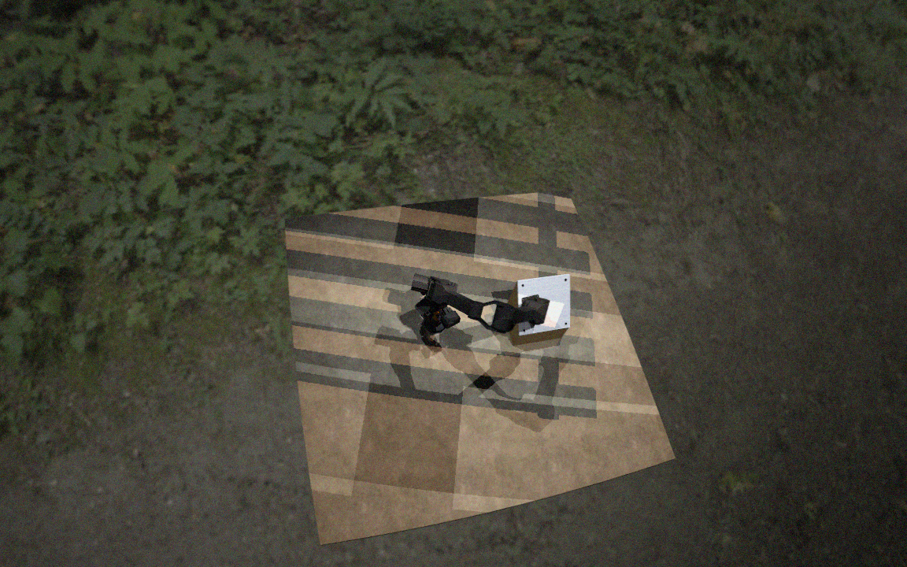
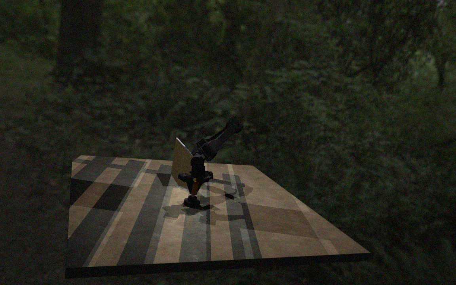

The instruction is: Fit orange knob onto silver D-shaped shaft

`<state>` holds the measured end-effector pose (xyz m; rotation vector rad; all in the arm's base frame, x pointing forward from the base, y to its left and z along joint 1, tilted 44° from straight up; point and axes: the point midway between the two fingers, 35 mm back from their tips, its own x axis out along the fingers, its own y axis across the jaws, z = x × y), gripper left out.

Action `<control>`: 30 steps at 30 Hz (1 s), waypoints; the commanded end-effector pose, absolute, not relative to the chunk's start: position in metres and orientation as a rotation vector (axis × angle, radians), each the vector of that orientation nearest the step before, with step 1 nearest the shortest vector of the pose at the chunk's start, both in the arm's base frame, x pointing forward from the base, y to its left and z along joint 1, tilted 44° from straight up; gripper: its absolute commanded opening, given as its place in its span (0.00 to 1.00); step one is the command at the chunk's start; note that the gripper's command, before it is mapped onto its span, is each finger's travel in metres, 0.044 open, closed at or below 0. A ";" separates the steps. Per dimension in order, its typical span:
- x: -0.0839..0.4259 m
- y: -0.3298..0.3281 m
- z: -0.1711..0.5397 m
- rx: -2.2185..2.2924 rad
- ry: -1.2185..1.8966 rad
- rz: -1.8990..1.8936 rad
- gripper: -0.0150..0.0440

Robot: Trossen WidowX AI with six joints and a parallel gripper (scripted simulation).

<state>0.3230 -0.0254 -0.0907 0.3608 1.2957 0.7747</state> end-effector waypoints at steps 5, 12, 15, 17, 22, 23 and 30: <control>0.322 -0.028 -0.087 0.383 1.306 0.758 0.25; 0.324 -0.029 -0.089 0.530 1.381 0.639 0.25; 0.324 -0.029 -0.090 0.530 1.380 0.639 0.25; 0.325 -0.029 -0.089 0.530 1.380 0.639 0.25; 0.324 -0.028 -0.089 0.530 1.380 0.639 0.25; 0.324 -0.028 -0.089 0.530 1.380 0.639 0.25; 0.322 -0.027 -0.089 0.530 1.381 0.639 0.25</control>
